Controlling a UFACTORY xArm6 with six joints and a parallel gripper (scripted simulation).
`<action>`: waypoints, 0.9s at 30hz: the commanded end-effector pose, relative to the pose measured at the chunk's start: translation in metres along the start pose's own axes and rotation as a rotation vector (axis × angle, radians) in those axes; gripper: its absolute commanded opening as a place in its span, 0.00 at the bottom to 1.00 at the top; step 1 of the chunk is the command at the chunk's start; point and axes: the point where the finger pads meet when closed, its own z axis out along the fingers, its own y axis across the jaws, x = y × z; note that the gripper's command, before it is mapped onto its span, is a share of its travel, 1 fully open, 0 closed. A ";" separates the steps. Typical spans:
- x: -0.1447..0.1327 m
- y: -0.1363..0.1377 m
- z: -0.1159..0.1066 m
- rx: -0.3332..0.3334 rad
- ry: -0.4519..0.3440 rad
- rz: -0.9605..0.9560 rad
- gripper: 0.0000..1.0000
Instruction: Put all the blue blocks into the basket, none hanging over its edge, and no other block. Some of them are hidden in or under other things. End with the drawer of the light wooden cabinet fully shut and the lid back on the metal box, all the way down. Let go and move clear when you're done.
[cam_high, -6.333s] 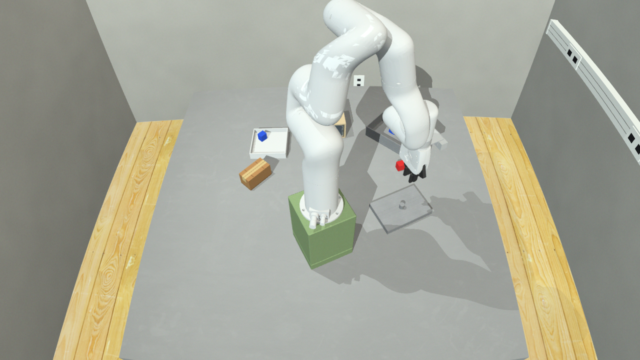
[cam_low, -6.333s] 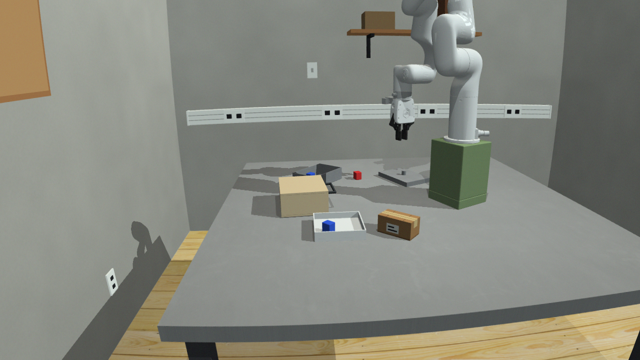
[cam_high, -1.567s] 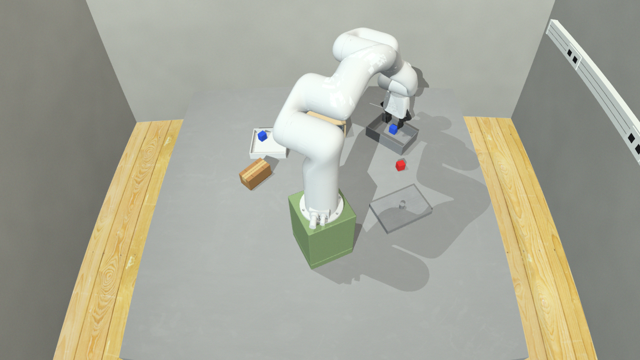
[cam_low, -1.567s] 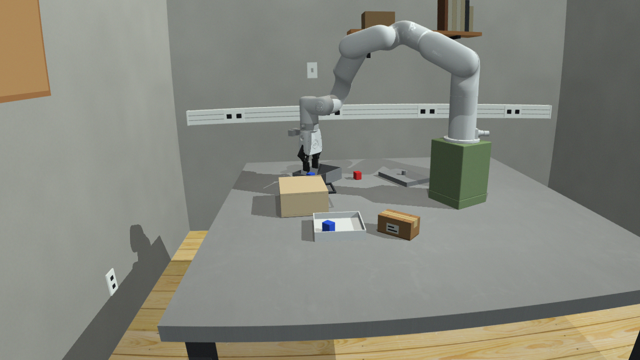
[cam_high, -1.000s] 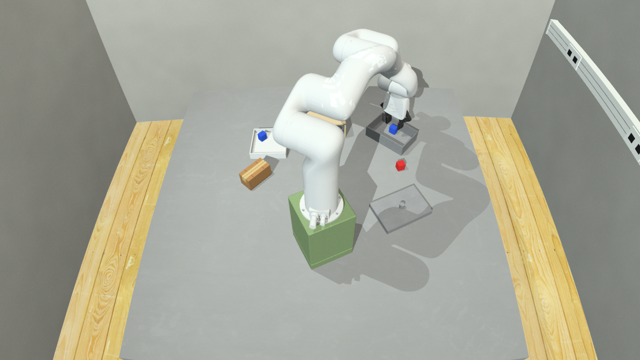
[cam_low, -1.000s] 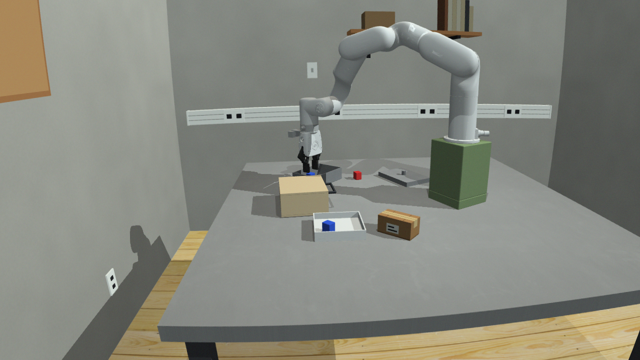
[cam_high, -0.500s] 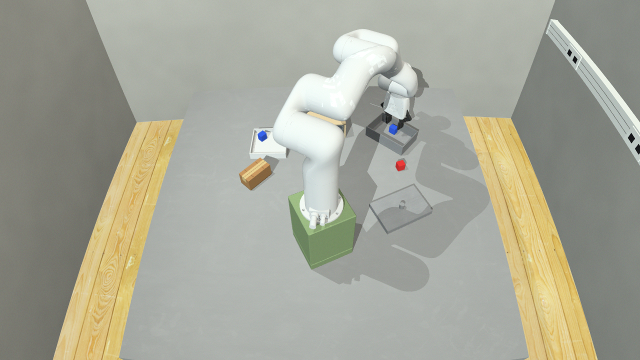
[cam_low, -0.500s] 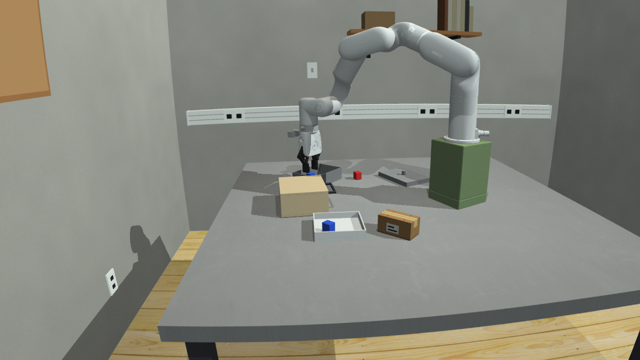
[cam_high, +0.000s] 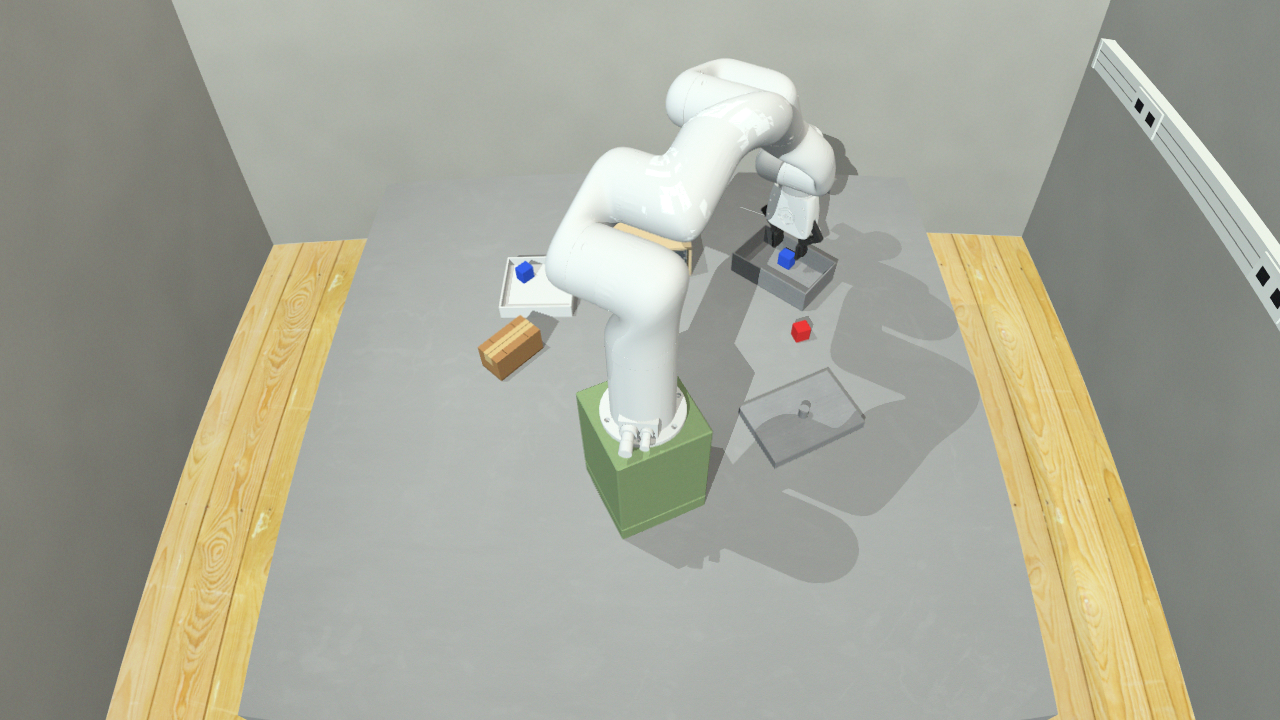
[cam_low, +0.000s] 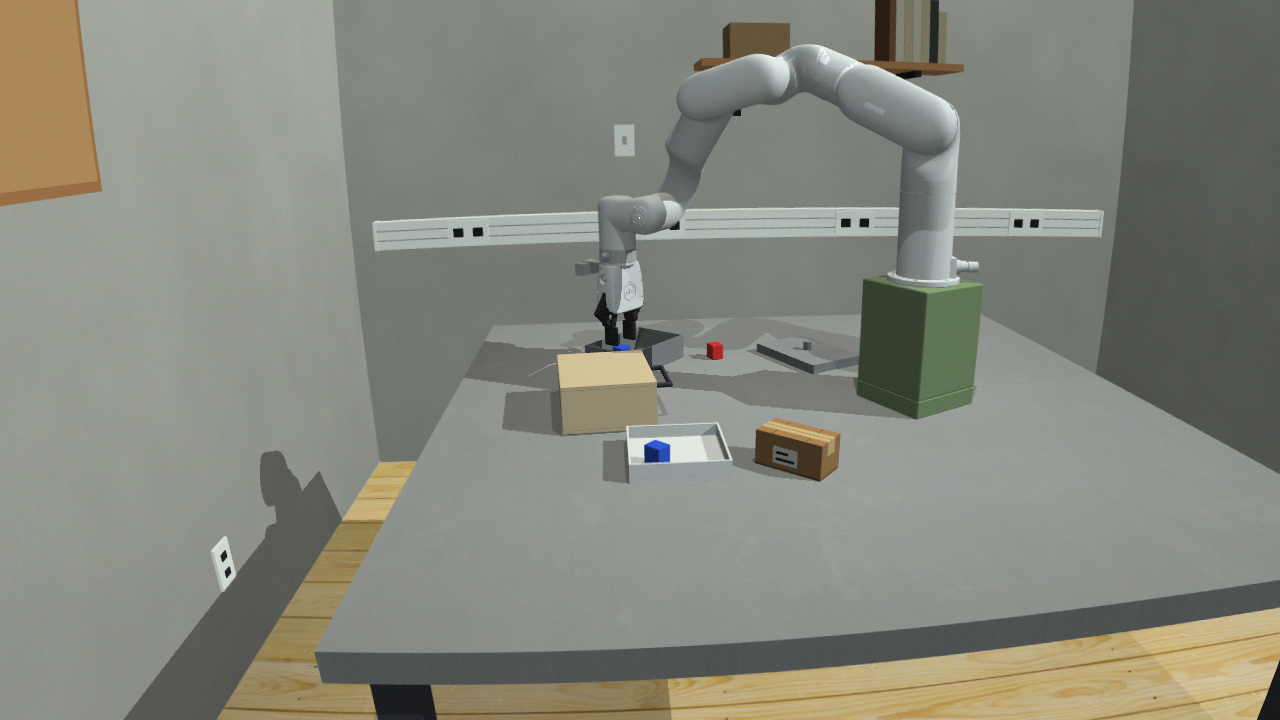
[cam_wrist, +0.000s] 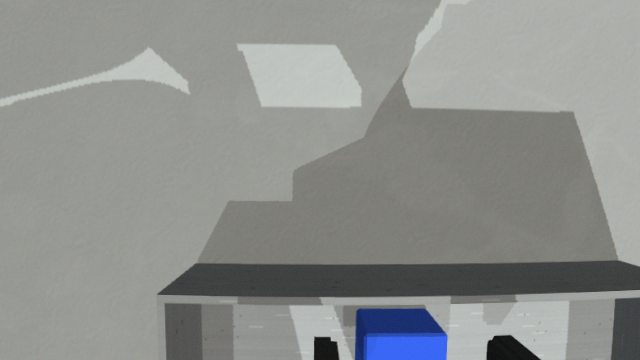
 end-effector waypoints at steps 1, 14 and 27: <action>0.002 0.000 -0.001 0.001 0.005 0.000 0.56; 0.002 0.000 0.005 0.001 0.005 0.000 0.56; 0.002 0.000 0.015 0.001 0.005 0.000 0.56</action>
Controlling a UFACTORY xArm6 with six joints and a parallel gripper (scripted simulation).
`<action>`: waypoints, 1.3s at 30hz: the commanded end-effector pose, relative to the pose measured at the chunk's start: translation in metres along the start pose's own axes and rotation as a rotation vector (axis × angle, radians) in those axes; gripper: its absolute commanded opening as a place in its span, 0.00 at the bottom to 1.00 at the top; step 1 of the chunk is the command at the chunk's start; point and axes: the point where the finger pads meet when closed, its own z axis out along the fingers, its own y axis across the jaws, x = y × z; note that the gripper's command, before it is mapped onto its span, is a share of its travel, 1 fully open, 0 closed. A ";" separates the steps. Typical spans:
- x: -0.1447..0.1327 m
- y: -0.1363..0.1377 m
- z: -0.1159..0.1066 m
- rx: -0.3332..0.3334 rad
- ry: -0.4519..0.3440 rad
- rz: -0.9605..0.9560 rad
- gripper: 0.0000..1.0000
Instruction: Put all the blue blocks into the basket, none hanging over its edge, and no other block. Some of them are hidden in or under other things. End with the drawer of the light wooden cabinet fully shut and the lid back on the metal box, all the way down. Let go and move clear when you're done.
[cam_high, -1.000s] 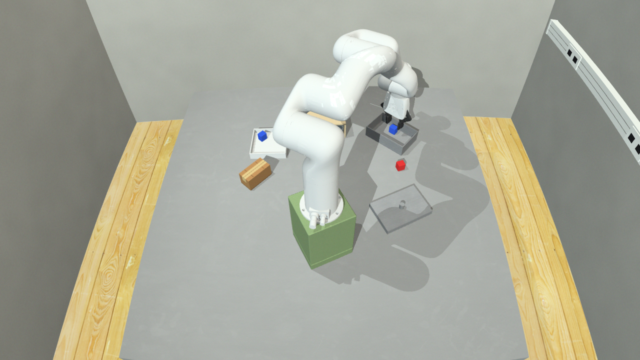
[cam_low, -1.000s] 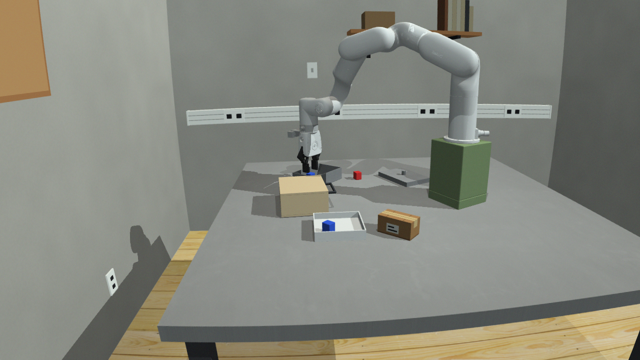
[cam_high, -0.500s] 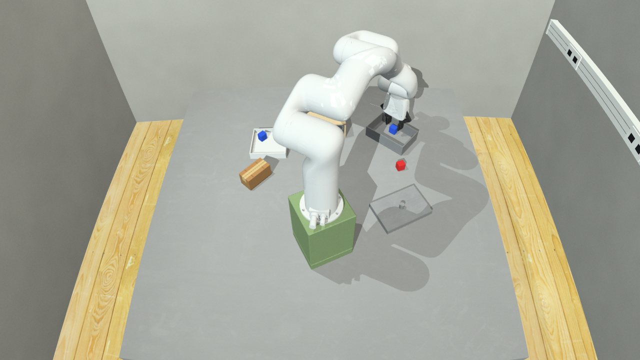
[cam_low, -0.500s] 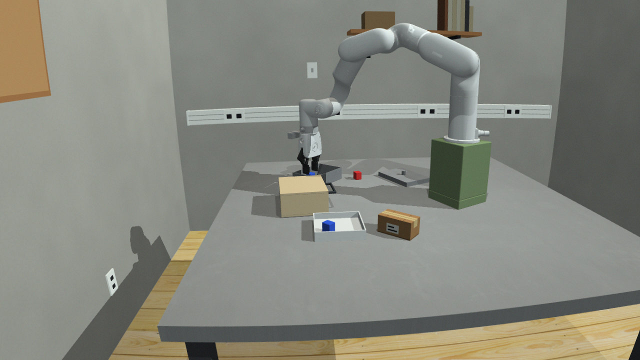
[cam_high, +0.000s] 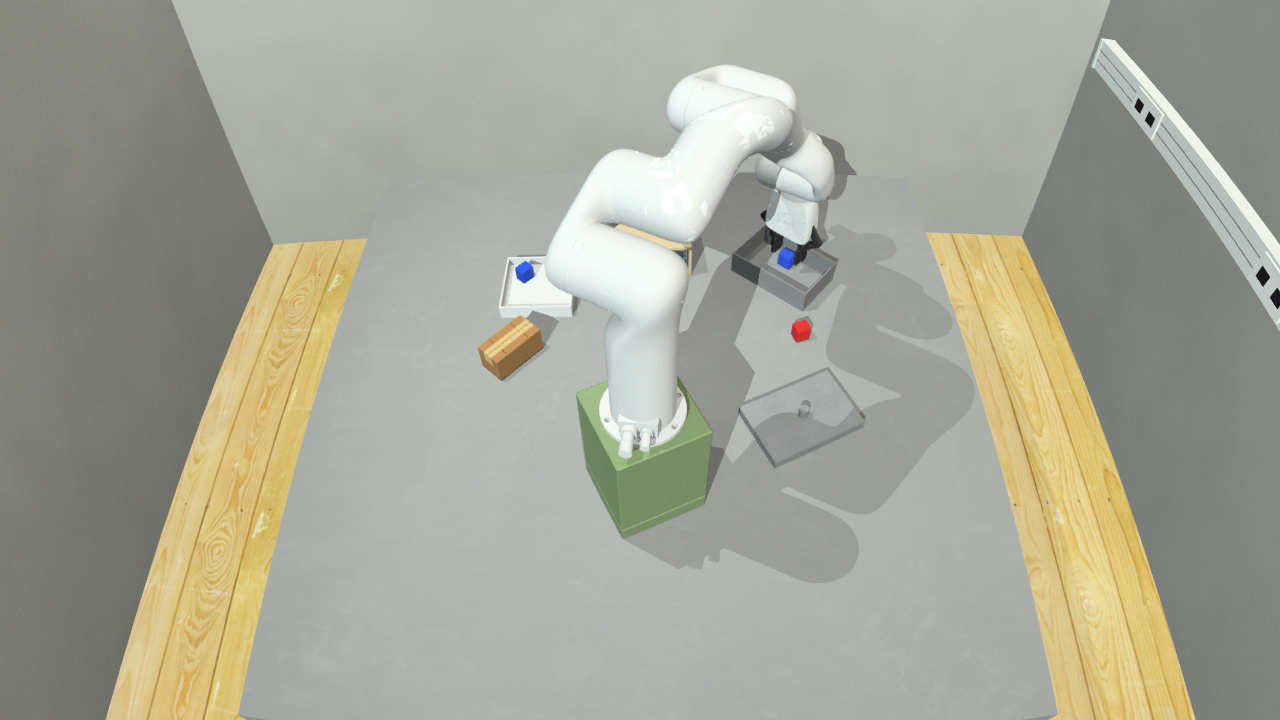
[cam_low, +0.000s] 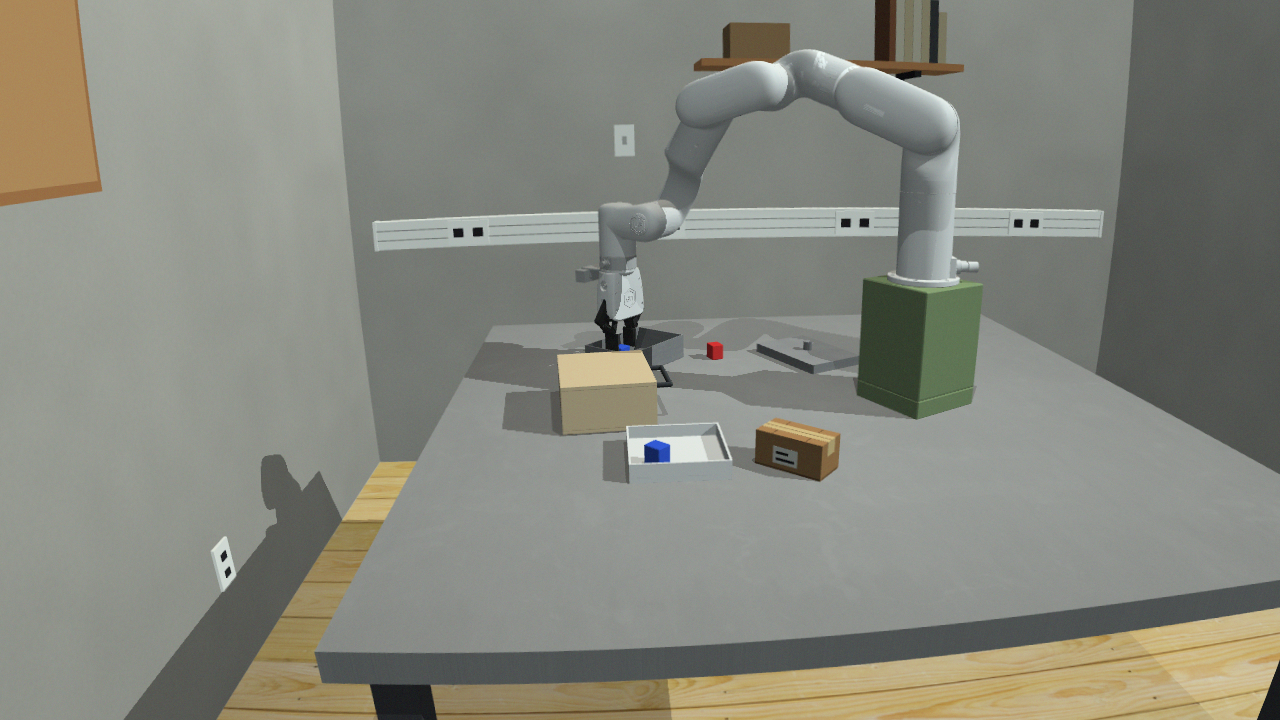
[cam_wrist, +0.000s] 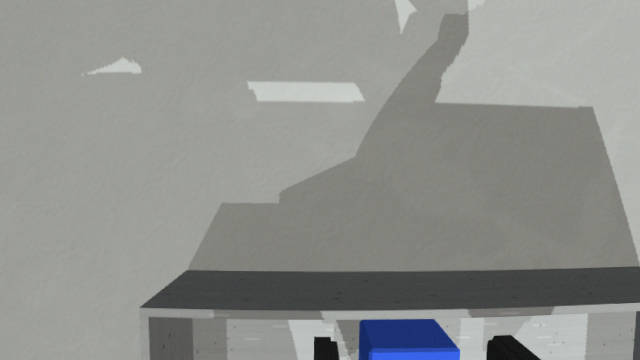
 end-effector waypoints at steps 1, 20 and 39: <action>0.002 -0.001 0.001 0.001 0.005 0.000 0.56; 0.002 -0.001 0.006 0.001 0.005 0.000 0.56; 0.002 -0.001 0.006 0.001 0.005 0.000 0.00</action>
